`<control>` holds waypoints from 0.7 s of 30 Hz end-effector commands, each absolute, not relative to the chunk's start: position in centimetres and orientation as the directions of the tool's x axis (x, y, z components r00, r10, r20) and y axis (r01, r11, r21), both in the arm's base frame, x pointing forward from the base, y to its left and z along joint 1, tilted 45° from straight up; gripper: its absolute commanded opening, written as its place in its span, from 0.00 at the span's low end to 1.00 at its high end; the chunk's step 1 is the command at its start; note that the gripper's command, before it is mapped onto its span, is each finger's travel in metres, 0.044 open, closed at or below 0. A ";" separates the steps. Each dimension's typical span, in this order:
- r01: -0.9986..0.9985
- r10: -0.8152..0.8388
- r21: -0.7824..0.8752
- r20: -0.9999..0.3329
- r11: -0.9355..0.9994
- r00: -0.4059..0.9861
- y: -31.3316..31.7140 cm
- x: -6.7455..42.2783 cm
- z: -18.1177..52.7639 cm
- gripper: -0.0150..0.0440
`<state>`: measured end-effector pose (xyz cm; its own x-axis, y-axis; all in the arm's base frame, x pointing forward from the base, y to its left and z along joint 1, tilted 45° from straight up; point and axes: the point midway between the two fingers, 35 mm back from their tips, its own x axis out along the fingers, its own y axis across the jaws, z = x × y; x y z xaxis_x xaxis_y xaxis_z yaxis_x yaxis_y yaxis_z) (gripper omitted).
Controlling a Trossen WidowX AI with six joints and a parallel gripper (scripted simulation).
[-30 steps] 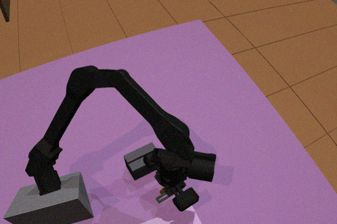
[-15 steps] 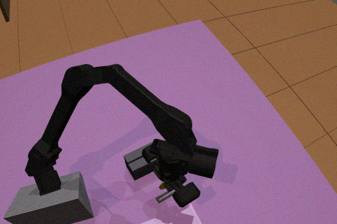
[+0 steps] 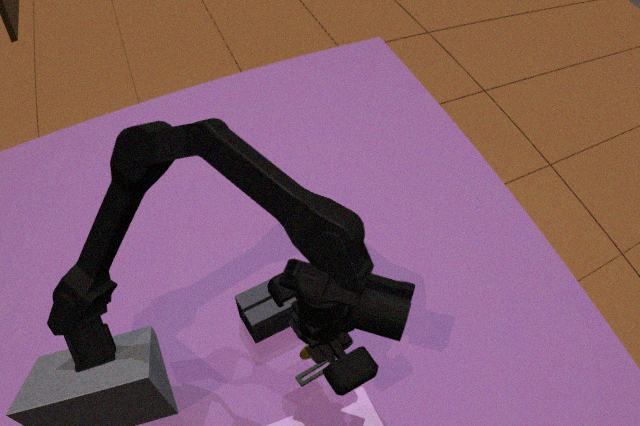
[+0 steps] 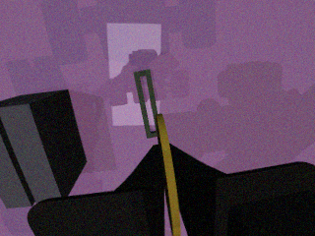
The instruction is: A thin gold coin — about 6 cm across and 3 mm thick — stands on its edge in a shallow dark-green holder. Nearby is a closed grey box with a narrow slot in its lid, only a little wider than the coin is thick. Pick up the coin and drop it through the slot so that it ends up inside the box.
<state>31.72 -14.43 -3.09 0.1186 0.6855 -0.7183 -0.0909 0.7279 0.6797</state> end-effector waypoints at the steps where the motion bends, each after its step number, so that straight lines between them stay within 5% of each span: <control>1: -0.075 0.687 0.684 -0.718 0.726 0.111 -14.1 31.5 -2.9 0.25; 21: -0.073 0.687 0.684 -0.718 0.726 0.111 -10.4 31.3 0.9 0.25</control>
